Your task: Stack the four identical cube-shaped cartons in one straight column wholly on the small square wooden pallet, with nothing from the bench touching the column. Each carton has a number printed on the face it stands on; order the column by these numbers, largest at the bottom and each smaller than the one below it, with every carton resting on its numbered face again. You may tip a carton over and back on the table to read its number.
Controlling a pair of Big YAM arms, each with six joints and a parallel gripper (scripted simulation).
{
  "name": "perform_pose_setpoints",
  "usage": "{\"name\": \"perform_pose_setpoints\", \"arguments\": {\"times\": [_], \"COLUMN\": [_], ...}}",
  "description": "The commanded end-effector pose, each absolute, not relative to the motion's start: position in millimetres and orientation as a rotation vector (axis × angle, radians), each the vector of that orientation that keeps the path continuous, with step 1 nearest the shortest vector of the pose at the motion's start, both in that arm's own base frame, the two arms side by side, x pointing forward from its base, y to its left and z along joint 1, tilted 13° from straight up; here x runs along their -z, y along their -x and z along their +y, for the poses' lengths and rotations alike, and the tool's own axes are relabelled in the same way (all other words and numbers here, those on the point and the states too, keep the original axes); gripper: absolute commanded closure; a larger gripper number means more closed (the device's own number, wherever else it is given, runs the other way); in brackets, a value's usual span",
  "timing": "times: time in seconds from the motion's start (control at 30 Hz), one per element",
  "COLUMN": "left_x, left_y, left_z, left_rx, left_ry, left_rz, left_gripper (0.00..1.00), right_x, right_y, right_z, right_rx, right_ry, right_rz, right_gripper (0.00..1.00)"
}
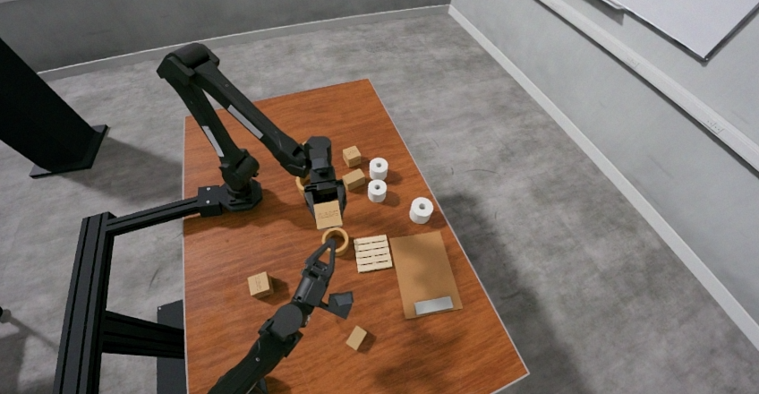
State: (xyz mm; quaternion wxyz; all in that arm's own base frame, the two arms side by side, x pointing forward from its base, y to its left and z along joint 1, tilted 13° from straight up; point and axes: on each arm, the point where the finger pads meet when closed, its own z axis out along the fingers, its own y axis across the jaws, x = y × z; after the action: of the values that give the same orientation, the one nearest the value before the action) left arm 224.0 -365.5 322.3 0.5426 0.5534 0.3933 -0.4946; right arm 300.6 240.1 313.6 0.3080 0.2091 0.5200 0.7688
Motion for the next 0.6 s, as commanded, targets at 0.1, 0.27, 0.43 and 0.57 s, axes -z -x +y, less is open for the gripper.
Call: {"name": "perform_pose_setpoints", "arguments": {"times": [0.1, 0.27, 0.43, 0.57], "left_x": [-343, -343, -343, -343], "left_y": [-226, -226, -226, -226], "left_z": [-369, -369, -369, -369], "left_rx": [1.167, 1.167, 1.167, 1.167], "left_ry": [-1.304, -1.304, -1.304, -1.304], "left_rz": [0.897, 0.897, 0.897, 0.897], "left_gripper": [0.45, 0.45, 0.45, 0.45], "right_x": [-321, -321, -324, -328], "right_y": [-299, -299, -304, -316], "right_z": [238, 238, 233, 221], "right_rx": [-2.05, -2.05, -1.997, -1.863], "right_ry": [-0.545, -0.545, -0.526, -0.475], "right_rz": [1.347, 1.347, 1.354, 1.417], "right_gripper": [0.0, 0.0, 0.0, 0.0]}}
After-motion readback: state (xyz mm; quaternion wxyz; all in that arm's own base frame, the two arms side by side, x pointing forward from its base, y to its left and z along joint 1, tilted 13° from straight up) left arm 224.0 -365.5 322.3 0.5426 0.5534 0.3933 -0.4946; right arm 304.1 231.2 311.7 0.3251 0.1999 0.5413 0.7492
